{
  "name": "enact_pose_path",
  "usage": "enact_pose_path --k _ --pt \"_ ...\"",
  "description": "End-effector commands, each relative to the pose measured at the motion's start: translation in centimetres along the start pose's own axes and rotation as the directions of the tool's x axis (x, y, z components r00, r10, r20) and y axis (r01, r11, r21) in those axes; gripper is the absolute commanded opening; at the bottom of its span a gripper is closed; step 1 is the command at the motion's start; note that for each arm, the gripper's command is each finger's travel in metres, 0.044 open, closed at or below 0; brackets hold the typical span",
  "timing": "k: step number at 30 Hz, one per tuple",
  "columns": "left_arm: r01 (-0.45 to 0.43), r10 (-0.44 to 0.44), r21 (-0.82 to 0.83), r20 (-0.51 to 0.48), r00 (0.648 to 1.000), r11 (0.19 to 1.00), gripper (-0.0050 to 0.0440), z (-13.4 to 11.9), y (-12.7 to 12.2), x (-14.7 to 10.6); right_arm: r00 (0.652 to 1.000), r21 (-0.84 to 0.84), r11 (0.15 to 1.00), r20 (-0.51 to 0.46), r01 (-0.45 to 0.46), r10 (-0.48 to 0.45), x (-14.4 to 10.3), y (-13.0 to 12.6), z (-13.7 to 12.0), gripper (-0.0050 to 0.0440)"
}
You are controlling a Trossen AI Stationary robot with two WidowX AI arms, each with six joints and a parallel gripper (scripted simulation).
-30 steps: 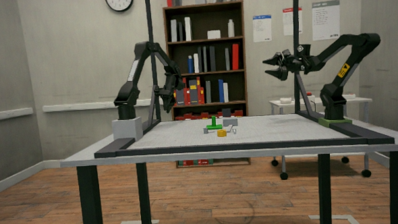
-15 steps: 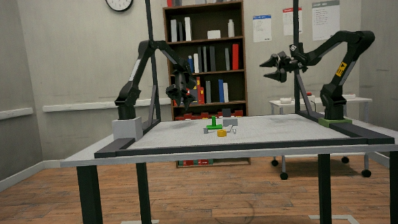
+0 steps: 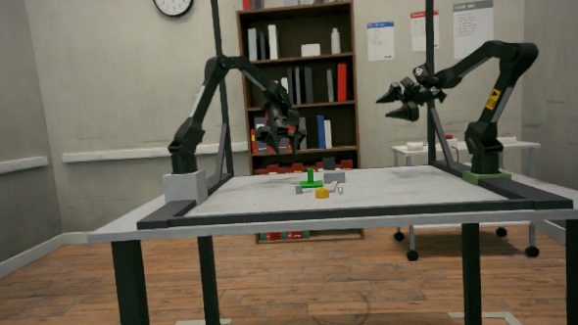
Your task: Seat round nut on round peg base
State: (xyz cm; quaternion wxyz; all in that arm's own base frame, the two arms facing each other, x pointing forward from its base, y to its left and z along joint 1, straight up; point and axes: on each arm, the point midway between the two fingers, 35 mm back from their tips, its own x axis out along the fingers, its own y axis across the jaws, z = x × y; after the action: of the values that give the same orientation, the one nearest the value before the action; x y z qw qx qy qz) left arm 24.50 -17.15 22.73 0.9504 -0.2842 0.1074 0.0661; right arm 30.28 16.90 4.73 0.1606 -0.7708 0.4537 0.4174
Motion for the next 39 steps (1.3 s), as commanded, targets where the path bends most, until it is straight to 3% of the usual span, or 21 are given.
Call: enact_pose_path --k 1,12,19,26,28,32,39 --pt "-0.044 0.044 -0.001 -0.021 0.999 0.999 0.0440 0.3 -0.2 -0.2 0.998 0.208 0.976 -0.022 0.058 -0.054 0.2 -1.1 -3.2 0.0300" --pt "-0.153 0.160 0.112 -0.052 0.986 0.982 0.0440 -0.2 1.8 -0.6 0.998 0.554 0.830 -0.034 0.066 -0.057 2.8 -1.8 -7.3 0.0300" --pt "-0.223 0.234 0.165 -0.051 0.971 0.961 0.0440 0.0 3.0 -1.1 0.999 0.811 0.585 0.009 0.022 -0.049 5.3 -1.7 -10.8 0.0300" --pt "-0.291 0.308 0.234 -0.039 0.951 0.928 0.0440 0.6 4.2 -1.7 0.995 0.948 0.306 0.101 -0.092 -0.014 9.4 -1.8 -12.6 0.0300" --pt "-0.291 0.308 0.234 -0.039 0.951 0.928 0.0440 0.6 4.2 -1.7 0.995 0.948 0.306 0.101 -0.092 -0.014 9.4 -1.8 -12.6 0.0300" --pt "-0.338 0.360 0.288 -0.022 0.933 0.896 0.0440 1.3 5.1 -2.3 0.981 0.978 0.079 0.192 -0.191 -0.005 12.0 -1.6 -13.6 0.0300" --pt "-0.391 0.415 0.343 0.006 0.910 0.854 0.0440 2.4 6.0 -3.0 0.940 0.916 -0.218 0.340 -0.338 -0.030 15.2 -1.2 -14.4 0.0300"
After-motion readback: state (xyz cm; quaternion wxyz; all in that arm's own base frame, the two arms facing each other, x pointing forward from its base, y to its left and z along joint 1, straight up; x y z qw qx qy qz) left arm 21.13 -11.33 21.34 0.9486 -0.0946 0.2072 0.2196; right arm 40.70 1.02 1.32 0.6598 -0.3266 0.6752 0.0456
